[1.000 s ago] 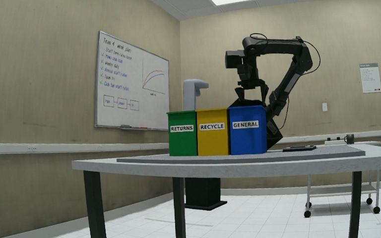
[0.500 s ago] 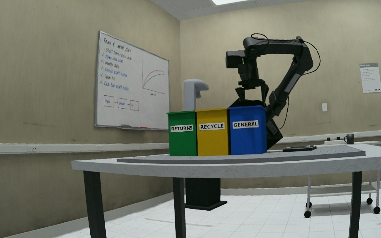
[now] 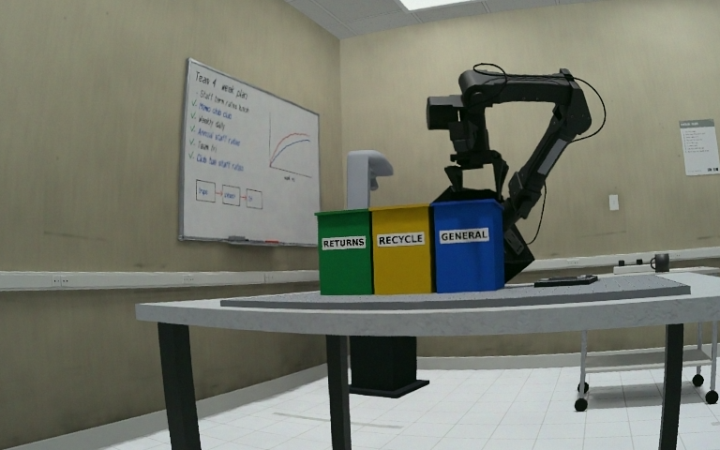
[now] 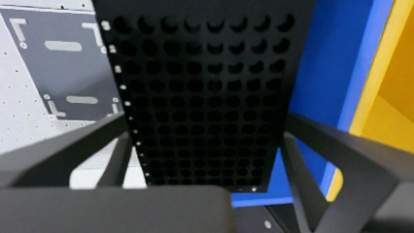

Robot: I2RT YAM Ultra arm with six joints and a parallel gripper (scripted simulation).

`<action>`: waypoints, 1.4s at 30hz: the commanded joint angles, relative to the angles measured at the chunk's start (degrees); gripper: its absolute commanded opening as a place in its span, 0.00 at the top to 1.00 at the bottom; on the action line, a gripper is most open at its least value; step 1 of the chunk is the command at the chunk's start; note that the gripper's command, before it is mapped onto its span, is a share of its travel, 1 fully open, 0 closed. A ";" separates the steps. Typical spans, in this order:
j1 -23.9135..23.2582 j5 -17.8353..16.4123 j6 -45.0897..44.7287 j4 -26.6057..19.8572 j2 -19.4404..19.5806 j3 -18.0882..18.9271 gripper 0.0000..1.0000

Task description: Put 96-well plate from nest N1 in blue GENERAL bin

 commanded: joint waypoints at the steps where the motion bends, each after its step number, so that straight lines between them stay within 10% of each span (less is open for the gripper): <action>1: -1.88 -0.02 -0.50 -0.96 -1.61 0.21 1.00; 42: -2.04 -0.16 -0.40 -0.97 0.41 1.38 1.00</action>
